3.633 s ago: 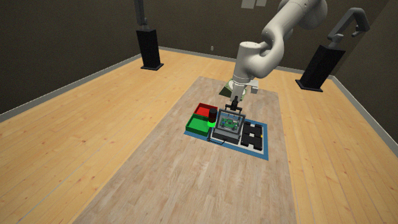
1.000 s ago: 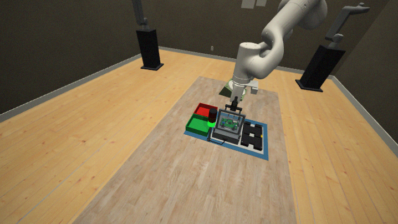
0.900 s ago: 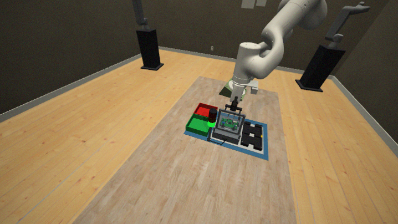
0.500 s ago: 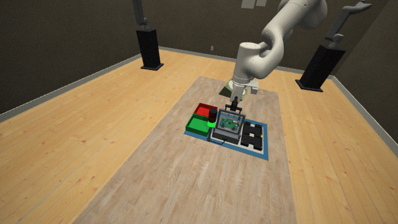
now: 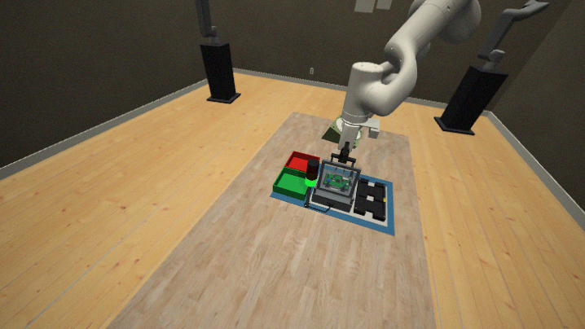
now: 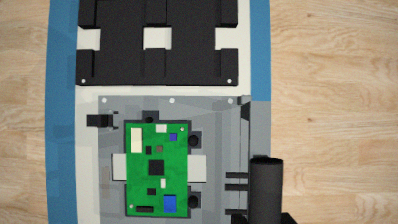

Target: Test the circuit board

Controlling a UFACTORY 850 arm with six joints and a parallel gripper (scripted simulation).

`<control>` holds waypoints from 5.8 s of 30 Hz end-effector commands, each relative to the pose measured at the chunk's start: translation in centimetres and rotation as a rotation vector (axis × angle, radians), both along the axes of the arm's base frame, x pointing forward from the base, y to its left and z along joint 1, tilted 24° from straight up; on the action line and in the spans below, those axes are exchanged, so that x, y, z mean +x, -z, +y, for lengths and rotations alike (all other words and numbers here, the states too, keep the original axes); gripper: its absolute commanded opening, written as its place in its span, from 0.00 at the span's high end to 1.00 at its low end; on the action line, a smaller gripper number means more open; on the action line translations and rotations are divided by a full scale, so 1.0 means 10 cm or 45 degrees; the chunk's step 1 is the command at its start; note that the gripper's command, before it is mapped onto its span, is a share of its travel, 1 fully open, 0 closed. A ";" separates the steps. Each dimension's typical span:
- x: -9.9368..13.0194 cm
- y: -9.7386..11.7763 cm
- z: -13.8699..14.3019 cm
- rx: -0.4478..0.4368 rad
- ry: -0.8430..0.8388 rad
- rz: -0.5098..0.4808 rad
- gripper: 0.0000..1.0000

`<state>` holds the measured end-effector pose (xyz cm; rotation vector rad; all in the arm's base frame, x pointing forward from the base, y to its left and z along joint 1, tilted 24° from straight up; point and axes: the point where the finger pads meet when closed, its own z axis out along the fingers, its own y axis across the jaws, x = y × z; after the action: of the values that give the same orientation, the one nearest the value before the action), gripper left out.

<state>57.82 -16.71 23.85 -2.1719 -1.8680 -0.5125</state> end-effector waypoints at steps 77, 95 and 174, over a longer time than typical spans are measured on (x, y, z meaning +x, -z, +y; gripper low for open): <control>0.50 -0.05 -0.09 -0.001 0.001 -0.002 0.48; 0.44 -0.48 -0.28 -0.001 0.001 -0.002 0.48; -0.81 -0.02 0.10 -0.001 0.001 -0.002 0.00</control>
<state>49.34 -16.45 25.92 -2.1719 -1.8678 -0.5116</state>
